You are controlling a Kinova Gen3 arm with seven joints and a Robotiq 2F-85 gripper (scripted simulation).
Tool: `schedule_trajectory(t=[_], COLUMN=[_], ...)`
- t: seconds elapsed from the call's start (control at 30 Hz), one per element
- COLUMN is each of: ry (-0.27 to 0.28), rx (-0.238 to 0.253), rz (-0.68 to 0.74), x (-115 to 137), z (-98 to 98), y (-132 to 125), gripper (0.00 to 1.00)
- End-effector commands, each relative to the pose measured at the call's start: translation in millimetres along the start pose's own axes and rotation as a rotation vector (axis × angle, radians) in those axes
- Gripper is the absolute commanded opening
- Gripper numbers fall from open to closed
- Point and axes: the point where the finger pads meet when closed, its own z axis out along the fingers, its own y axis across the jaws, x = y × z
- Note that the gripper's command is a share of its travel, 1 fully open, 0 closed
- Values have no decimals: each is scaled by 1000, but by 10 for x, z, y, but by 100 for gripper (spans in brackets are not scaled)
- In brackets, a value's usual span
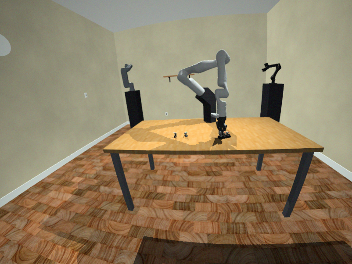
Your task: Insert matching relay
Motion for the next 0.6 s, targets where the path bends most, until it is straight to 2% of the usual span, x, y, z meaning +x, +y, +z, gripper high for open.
schedule_trajectory(t=[0.0, 0.57], ry=[0, 0], rx=[1, 1], rz=[0, 0], x=[-1, -1], z=[0, 48], y=[-6, -6], gripper=[0, 0])
